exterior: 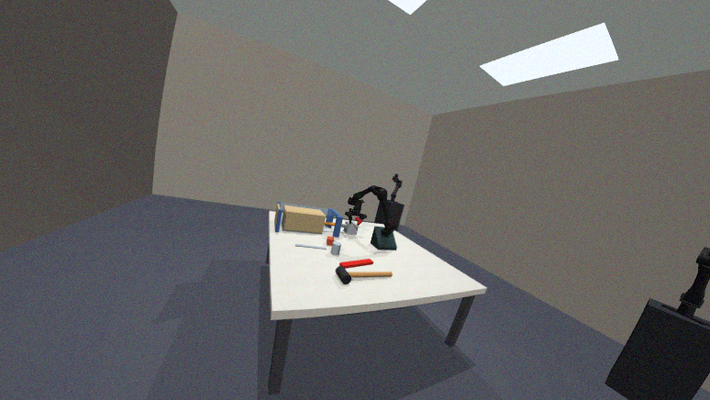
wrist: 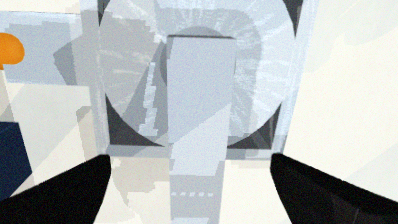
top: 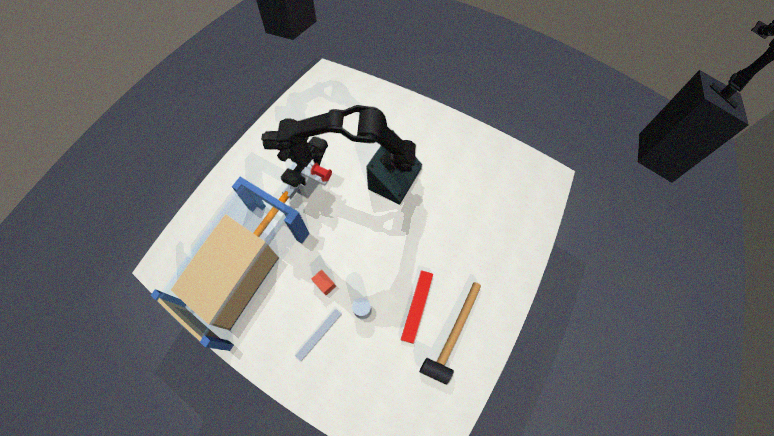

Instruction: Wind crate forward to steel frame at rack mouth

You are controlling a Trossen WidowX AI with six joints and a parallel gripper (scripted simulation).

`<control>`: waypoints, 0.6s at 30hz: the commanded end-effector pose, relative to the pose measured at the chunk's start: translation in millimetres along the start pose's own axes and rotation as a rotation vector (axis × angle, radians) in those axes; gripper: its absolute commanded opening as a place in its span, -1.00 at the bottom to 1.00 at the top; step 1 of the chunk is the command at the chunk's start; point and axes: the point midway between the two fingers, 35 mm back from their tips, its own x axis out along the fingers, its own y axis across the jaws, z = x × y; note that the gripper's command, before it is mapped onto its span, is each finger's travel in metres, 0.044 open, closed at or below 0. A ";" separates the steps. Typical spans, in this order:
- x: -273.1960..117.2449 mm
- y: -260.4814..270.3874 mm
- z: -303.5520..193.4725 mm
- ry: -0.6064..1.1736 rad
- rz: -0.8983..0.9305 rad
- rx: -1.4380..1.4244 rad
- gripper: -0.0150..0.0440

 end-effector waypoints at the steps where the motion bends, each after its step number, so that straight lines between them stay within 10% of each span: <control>1: 1.3 -2.1 -0.4 0.002 -0.011 0.002 1.00; 18: -130.5 2.5 -10.2 -0.110 0.006 0.001 1.00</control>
